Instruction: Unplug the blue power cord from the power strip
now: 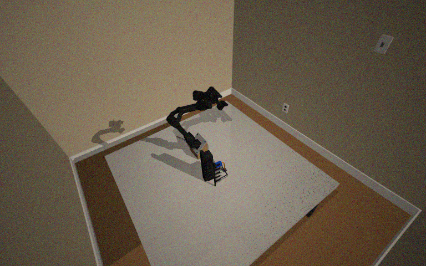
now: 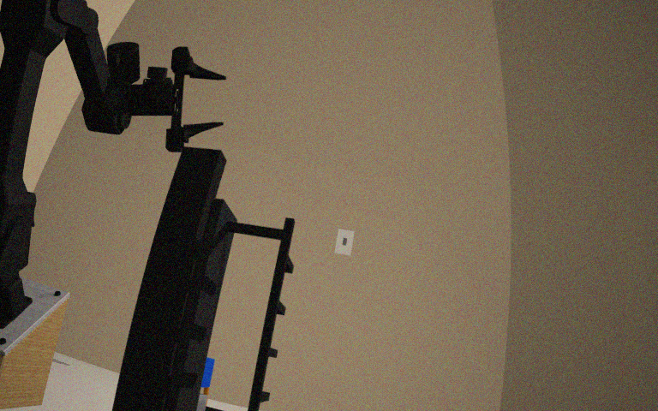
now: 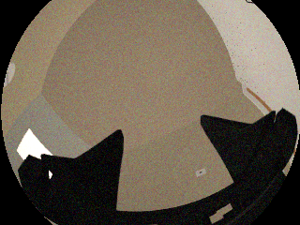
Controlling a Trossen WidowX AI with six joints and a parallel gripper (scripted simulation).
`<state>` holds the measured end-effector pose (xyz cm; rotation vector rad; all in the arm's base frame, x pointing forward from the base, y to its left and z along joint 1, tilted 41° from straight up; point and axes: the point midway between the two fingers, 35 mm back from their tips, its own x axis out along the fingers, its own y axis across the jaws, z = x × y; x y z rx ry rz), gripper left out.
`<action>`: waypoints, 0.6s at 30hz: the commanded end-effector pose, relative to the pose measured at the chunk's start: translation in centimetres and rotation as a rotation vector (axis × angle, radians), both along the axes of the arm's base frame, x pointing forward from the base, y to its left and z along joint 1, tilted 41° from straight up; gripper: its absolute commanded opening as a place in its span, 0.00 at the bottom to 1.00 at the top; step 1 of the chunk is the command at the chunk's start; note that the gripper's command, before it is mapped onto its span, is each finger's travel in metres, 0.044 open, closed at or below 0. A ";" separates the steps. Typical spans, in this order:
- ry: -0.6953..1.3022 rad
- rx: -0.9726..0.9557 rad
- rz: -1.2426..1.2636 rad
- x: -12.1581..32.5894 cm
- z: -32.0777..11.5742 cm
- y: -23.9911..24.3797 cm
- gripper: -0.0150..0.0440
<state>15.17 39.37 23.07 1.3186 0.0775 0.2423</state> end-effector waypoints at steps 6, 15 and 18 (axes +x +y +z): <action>-0.028 -0.245 0.008 2.3 -2.1 1.2 0.67; 0.023 -1.175 -0.002 11.5 -9.8 -1.2 0.53; 0.079 -1.417 0.035 13.7 -12.2 -3.0 0.53</action>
